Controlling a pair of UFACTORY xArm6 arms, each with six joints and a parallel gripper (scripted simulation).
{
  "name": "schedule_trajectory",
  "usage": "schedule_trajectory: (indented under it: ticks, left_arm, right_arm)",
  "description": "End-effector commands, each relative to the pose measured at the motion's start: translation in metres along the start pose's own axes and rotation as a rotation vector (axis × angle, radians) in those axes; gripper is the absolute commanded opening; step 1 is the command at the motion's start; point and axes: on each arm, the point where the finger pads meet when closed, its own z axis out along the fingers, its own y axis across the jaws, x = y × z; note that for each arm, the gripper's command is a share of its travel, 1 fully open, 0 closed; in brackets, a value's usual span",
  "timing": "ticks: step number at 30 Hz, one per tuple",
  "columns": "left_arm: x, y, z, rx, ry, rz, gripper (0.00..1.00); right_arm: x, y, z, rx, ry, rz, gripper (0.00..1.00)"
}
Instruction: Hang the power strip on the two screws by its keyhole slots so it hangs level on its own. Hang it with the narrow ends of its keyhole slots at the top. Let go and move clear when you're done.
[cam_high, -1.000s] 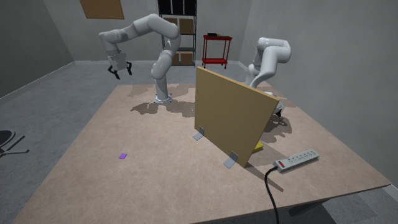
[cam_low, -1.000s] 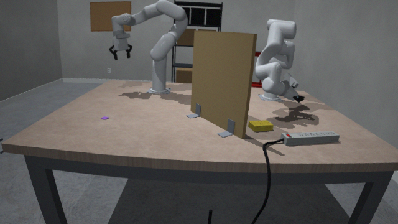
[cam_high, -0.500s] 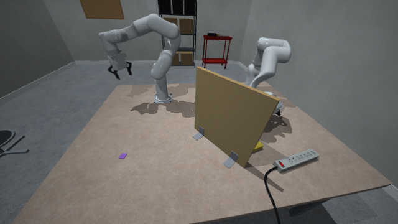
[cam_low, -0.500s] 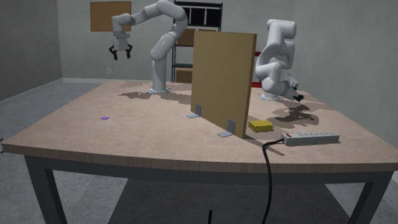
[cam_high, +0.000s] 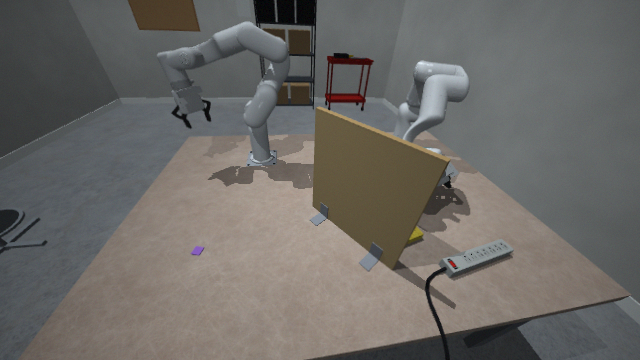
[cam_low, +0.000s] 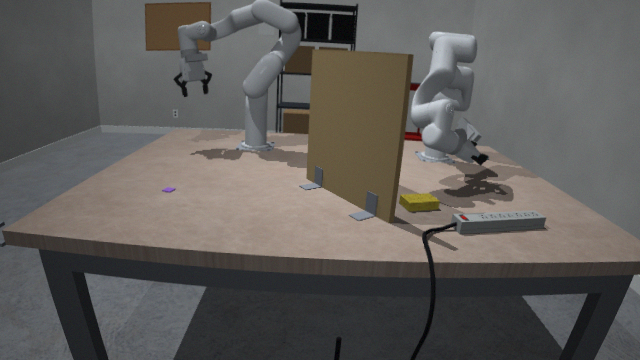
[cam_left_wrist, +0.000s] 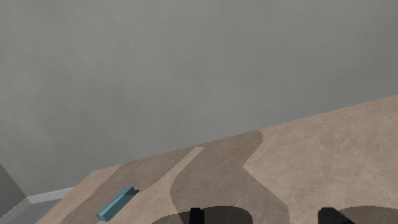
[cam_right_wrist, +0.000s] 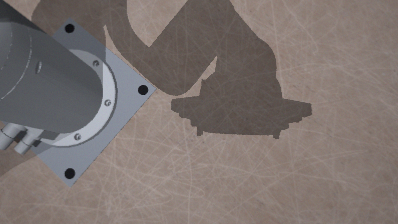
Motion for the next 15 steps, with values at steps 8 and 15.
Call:
schedule_trajectory:
  ticks: [8,15]
  left_arm:
    - [-0.014,0.033,-0.034,-0.008,-0.156,0.003,0.69]
    - [-0.018,0.045,-0.046,-0.013,-0.21,0.006,0.69]
  right_arm:
    - [0.032,0.035,-0.002,0.016,-0.043,0.082,1.0]
    - [0.043,0.045,-0.002,0.018,-0.055,0.111,1.0]
